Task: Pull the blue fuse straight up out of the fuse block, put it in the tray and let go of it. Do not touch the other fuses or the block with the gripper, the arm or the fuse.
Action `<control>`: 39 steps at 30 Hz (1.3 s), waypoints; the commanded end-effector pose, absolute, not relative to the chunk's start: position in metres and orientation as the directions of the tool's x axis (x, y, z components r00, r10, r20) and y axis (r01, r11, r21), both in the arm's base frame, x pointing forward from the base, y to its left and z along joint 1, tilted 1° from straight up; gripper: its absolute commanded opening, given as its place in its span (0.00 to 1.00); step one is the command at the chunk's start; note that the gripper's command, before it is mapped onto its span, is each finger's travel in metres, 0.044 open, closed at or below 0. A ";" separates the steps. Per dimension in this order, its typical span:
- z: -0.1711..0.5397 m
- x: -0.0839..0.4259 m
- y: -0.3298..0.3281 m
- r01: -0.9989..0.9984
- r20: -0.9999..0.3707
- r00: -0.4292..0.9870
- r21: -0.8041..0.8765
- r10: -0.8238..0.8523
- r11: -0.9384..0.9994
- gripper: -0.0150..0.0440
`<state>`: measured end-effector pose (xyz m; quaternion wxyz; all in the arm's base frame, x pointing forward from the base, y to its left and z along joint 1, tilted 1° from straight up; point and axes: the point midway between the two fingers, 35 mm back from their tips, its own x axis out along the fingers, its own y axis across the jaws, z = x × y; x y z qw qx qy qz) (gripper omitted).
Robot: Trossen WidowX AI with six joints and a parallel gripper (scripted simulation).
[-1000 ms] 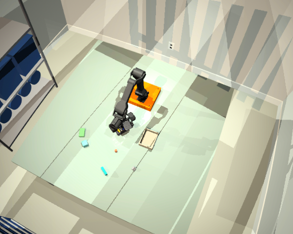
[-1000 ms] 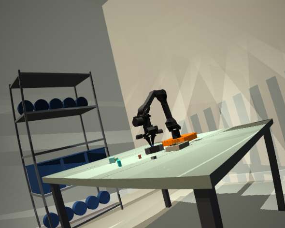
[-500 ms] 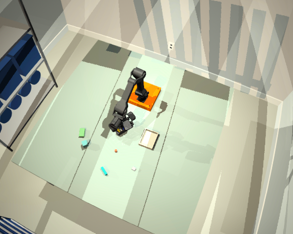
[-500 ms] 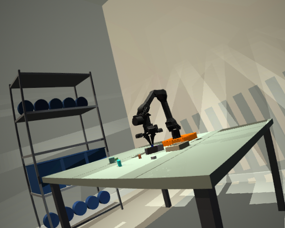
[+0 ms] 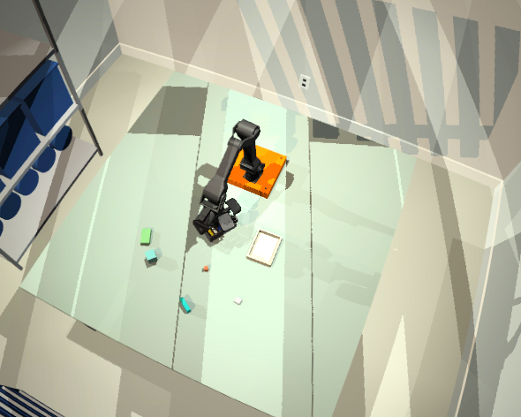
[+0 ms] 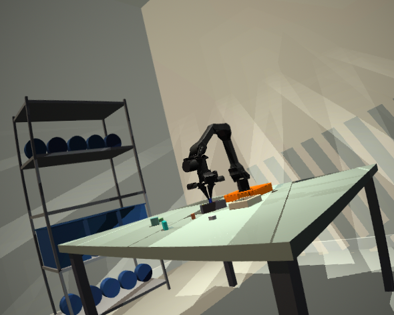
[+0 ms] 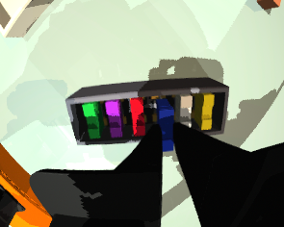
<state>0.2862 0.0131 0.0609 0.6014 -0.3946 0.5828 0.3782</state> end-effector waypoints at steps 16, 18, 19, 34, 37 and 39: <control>0.073 0.287 0.014 -0.913 -0.999 0.044 -0.040 0.000 0.405 0.25; 0.074 0.287 0.014 -0.913 -0.999 0.044 -0.040 0.000 0.405 0.25; 0.074 0.286 0.014 -0.913 -0.999 0.044 -0.040 0.000 0.405 0.25; 0.086 0.286 0.014 -0.913 -0.999 0.044 -0.040 0.001 0.406 0.25; 0.091 0.286 0.014 -0.913 -0.999 0.044 -0.040 0.001 0.406 0.25; 0.095 0.286 0.014 -0.913 -0.999 0.044 -0.040 0.001 0.406 0.25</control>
